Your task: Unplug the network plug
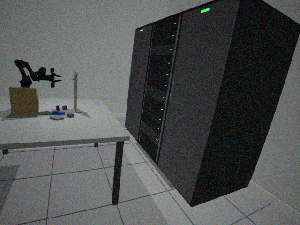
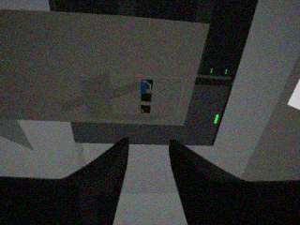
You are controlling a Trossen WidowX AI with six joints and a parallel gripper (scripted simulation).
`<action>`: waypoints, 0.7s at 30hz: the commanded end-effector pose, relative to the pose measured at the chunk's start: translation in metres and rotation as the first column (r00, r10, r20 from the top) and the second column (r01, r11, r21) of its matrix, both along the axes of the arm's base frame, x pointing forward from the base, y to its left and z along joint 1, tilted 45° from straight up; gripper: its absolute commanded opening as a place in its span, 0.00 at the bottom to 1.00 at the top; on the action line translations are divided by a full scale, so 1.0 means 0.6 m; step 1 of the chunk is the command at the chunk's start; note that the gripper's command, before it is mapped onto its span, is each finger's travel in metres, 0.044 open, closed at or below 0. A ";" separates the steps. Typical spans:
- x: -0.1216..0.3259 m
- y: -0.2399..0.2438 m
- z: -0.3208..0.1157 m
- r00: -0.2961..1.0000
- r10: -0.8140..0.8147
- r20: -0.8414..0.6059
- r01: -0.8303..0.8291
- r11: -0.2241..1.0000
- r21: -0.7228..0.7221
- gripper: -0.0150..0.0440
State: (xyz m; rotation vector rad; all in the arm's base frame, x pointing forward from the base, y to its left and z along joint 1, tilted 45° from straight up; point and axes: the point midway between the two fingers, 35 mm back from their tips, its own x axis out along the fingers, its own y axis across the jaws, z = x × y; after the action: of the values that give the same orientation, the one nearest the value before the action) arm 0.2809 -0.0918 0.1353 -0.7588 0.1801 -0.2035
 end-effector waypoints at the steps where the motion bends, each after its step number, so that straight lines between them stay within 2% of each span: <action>1: 0.009 -0.001 -0.001 1.000 0.003 -0.007 -0.003 1.000 -0.008 0.52; 16: 0.091 -0.005 0.006 1.000 0.003 -0.003 -0.003 1.000 -0.009 0.52; 21: 0.099 -0.006 0.006 1.000 0.003 -0.003 -0.003 1.000 -0.009 0.52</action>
State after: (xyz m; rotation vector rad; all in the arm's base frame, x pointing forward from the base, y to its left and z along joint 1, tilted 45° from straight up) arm 0.3349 -0.0952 0.1383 -0.7698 0.1826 -0.1966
